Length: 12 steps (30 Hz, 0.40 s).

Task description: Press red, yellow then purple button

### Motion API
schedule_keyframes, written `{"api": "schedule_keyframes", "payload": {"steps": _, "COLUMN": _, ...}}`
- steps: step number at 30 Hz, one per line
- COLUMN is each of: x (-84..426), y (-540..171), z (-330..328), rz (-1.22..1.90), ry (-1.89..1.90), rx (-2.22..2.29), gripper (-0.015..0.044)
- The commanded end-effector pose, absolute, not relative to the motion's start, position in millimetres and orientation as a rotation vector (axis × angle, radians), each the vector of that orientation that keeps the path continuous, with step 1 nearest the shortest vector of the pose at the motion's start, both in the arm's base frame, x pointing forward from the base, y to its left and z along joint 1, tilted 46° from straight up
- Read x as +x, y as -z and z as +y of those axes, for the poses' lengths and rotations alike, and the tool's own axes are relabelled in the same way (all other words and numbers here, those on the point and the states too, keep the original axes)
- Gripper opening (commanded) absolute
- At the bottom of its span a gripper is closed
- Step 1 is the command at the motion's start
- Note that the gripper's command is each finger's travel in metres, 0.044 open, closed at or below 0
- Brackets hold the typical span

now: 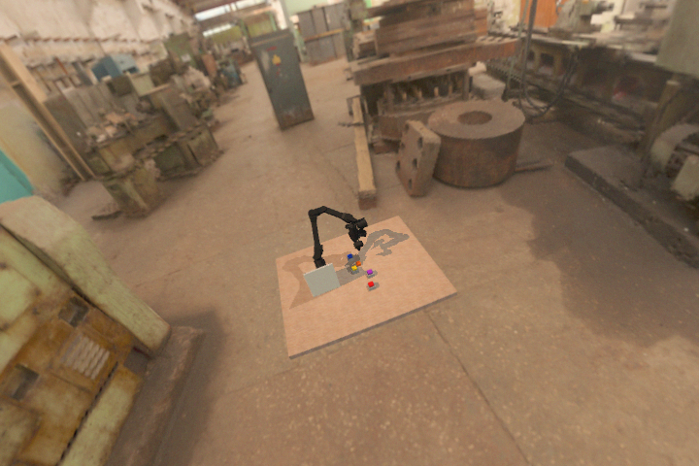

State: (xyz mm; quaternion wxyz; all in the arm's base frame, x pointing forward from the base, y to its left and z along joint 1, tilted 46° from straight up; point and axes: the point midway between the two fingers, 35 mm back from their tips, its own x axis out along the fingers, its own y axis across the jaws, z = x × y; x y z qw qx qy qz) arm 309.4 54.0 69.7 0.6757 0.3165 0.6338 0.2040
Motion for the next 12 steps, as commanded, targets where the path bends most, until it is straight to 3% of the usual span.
{"api": "schedule_keyframes", "payload": {"steps": 1, "x": 277.4, "y": -119.4, "z": 93.4, "rz": 1.429, "ry": -0.485, "rx": 0.732, "gripper": 0.0400}}
{"api": "schedule_keyframes", "payload": {"steps": 12, "x": 265.0, "y": -135.2, "z": 105.2, "rz": 1.427, "ry": -0.500, "rx": 0.736, "gripper": 0.0400}}
